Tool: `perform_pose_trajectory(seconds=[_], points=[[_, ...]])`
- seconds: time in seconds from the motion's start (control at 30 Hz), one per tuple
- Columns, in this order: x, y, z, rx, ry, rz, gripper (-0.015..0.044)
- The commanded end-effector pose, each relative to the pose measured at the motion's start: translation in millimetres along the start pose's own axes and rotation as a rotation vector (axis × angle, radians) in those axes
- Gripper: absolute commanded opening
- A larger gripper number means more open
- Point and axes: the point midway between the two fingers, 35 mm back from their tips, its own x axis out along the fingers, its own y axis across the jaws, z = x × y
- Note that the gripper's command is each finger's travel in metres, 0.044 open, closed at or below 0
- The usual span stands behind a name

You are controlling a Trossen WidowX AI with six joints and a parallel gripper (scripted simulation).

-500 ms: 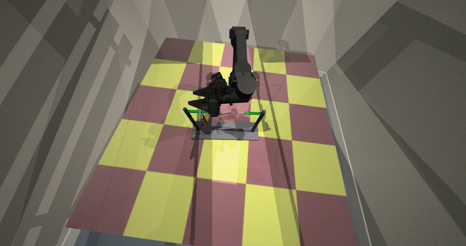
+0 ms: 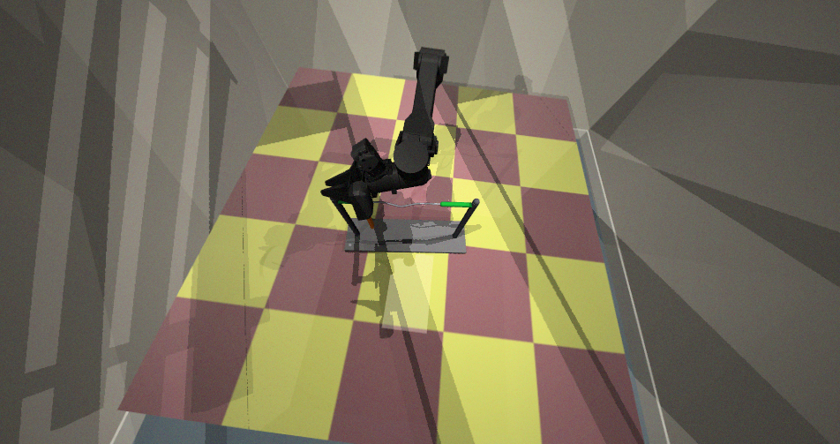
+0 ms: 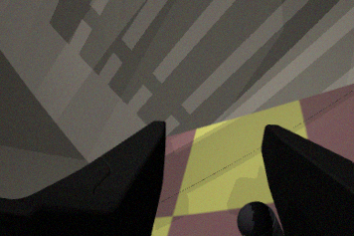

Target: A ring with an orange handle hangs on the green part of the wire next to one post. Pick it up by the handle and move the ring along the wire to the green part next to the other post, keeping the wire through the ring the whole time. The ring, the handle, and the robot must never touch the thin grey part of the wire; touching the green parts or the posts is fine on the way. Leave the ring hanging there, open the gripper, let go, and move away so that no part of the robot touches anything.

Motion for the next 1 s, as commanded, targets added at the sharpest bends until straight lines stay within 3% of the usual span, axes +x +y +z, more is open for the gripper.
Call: perform_pose_trajectory(seconds=[0.0, 0.37, 0.6, 0.97], points=[[20.4, -7.0, 4.8, 0.023, 0.024, 0.009, 0.0160], [75.9, -42.3, 20.6, 0.139, 0.032, -0.048, 0.0160], [125.7, -72.0, -7.0, 0.001, 0.121, -0.006, 0.0160], [156.7, -114.1, -75.1, -0.196, 0.302, 0.208, 0.0160]])
